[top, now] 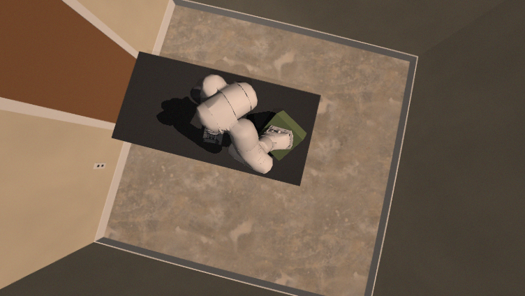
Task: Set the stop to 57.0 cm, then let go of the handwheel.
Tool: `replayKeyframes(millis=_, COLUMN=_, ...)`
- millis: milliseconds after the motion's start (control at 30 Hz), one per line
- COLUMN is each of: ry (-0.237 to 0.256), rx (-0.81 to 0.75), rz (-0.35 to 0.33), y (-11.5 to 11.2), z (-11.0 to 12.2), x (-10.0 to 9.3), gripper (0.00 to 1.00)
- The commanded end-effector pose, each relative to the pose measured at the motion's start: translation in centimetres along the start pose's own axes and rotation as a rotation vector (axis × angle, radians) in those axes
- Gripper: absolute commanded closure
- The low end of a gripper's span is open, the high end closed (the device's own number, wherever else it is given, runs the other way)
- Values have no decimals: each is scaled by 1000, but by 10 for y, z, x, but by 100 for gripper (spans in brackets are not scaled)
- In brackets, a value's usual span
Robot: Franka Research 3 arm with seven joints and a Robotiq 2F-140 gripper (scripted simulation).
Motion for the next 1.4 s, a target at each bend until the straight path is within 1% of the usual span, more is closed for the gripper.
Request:
replayKeyframes(millis=0, ry=2, rx=6, rz=0, y=1, z=-1, x=0, gripper=67)
replayKeyframes(millis=67, ry=2, rx=6, rz=0, y=1, z=0, x=-4, gripper=67)
replayKeyframes(millis=133, ry=2, rx=6, rz=0, y=1, z=0, x=-13, gripper=67)
replayKeyframes(millis=200, ry=2, rx=6, rz=0, y=1, z=0, x=-25, gripper=67)
replayKeyframes(millis=333, ry=2, rx=6, rz=0, y=1, z=0, x=-58, gripper=67)
replayKeyframes(millis=400, ry=2, rx=6, rz=0, y=1, z=0, x=-58, gripper=67)
replayKeyframes(millis=500, ry=2, rx=6, rz=0, y=1, z=0, x=-80, gripper=67)
replayKeyframes(millis=600, ry=2, rx=6, rz=0, y=1, z=0, x=-95, gripper=67)
replayKeyframes(millis=700, ry=2, rx=6, rz=0, y=1, z=0, x=-100, gripper=67)
replayKeyframes(millis=1233, ry=2, rx=6, rz=0, y=1, z=0, x=-100, gripper=67)
replayKeyframes(millis=1300, ry=2, rx=6, rz=0, y=1, z=0, x=-105, gripper=67)
replayKeyframes(millis=1367, ry=2, rx=6, rz=0, y=1, z=0, x=-116, gripper=67)
Point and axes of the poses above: the point where the finger pads meet when closed, its own x axis out along the fingers, its own z axis across the jaws, y = z × x, the point moved 2 cm from there along -x, back along the fingers, and after that the axes turned 10 degrees about -x, right-handed, at the moved point
